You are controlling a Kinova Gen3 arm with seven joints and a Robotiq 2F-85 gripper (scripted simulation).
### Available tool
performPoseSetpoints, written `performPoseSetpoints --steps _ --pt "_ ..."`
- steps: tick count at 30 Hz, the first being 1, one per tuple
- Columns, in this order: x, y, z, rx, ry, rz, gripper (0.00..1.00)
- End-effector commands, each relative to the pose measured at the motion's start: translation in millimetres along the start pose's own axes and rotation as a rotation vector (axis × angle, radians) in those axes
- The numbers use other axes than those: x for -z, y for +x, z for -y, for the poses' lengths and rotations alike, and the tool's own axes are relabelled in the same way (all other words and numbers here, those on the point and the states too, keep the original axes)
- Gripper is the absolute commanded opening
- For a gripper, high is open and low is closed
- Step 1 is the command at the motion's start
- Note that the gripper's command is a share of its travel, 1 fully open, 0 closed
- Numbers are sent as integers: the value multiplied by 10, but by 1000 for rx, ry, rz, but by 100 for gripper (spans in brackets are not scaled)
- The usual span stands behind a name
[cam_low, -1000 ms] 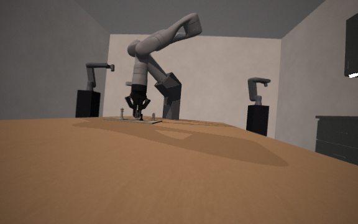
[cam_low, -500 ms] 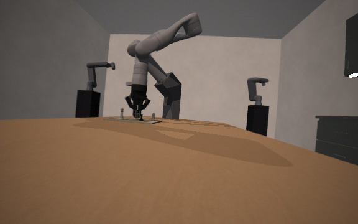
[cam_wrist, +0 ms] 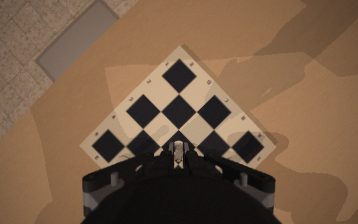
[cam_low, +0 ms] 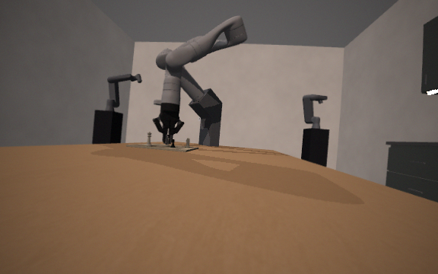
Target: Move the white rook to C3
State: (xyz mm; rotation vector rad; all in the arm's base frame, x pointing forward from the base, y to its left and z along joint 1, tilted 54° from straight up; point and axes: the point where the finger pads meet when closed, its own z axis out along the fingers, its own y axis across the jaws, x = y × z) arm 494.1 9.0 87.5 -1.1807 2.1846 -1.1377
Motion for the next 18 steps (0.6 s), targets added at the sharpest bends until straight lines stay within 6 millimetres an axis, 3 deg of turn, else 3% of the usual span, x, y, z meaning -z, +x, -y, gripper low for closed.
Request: performPoseSetpoints --steps 1,5,6,8,9,14,15,17,18 --pt "4 -5 1 0 0 1 0" --pt "4 -5 1 0 0 1 0" --pt "4 -5 1 0 0 1 7" --pt "4 -5 1 0 0 1 7" --pt "4 -5 1 0 0 1 15" --pt "4 -5 1 0 0 1 22" --pt "4 -5 1 0 0 1 29" --pt "4 -5 1 0 0 1 29" --pt "4 -5 1 0 0 1 37"
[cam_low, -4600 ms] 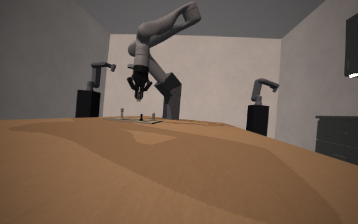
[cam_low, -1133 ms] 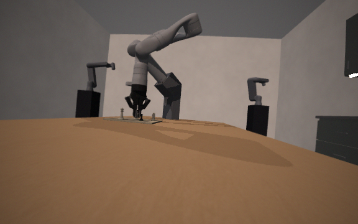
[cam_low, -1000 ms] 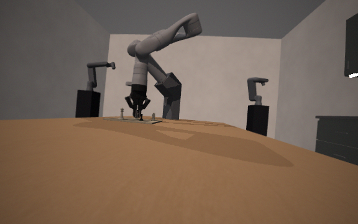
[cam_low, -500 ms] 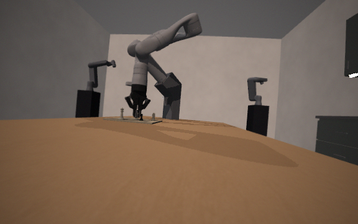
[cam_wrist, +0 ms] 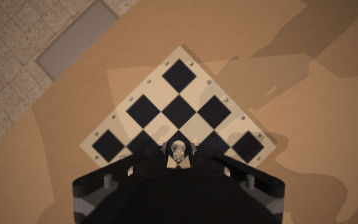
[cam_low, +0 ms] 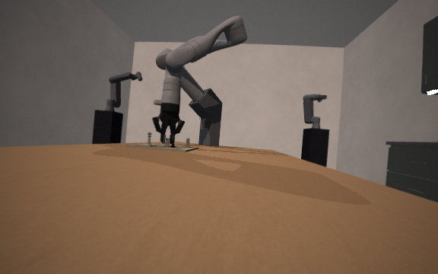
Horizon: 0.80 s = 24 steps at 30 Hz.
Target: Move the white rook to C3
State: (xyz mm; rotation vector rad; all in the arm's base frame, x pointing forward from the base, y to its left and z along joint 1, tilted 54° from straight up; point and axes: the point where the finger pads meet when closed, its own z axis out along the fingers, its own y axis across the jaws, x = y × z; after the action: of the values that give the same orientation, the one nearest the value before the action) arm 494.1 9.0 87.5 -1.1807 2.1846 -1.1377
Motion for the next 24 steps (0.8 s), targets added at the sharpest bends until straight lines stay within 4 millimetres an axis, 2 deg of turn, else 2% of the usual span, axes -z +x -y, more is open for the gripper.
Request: performPoseSetpoints --steps 1,14,20,24 --pt "4 -5 1 0 0 1 37" --pt "24 -5 1 0 0 1 37" --pt "124 -5 1 0 0 1 37" --pt "307 -4 1 0 0 1 37"
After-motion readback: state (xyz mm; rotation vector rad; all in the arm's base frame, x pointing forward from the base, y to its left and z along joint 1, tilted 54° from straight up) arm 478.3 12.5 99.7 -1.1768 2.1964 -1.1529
